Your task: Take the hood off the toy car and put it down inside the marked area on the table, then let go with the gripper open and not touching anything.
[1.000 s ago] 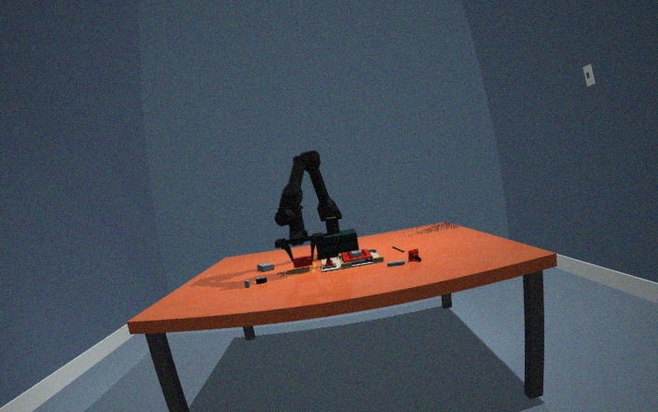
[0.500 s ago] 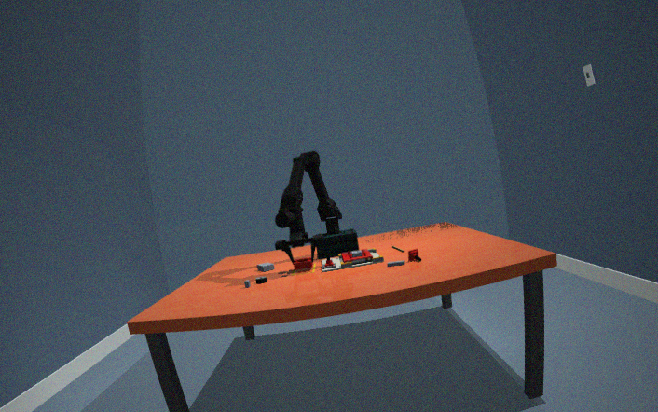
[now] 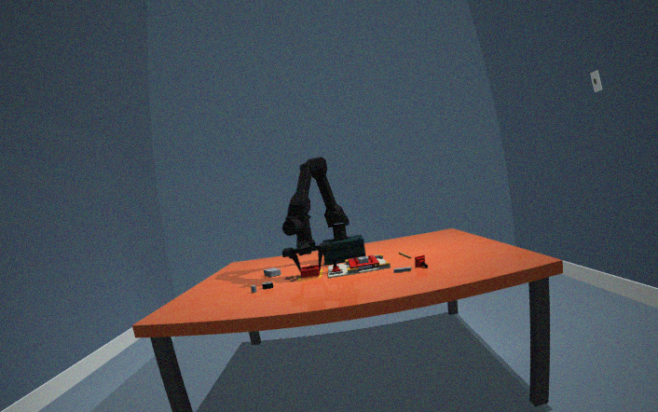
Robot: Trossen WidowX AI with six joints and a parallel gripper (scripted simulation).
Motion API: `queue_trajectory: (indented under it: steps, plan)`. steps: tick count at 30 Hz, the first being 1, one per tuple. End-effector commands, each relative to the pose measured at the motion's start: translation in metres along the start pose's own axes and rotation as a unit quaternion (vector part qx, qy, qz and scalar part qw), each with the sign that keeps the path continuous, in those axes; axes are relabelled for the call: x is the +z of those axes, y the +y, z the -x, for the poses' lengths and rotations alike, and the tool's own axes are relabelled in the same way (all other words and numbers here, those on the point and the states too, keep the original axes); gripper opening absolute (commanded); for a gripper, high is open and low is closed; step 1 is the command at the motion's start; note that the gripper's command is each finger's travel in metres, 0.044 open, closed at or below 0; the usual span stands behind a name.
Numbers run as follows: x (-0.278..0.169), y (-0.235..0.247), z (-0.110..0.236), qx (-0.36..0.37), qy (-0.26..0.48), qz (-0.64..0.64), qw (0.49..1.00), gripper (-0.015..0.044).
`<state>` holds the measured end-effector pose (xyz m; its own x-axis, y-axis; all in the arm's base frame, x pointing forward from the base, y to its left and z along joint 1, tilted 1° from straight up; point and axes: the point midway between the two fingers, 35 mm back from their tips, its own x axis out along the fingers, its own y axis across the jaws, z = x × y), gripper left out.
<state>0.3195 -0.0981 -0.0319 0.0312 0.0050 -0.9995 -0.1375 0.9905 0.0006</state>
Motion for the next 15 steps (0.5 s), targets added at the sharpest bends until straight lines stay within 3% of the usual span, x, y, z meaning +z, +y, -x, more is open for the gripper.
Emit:
queue_trajectory:
  steps: [1, 5, 15]
  plan:
    - [0.0001, -0.0005, -0.0025, -0.002, 0.000, 0.001, 1.000, 0.0000]
    - [0.0001, -0.0005, -0.0044, -0.002, 0.000, 0.001, 1.000, 0.0000]
    - [-0.0001, 0.0000, -0.0025, 0.000, 0.000, 0.000, 1.000, 0.0263]
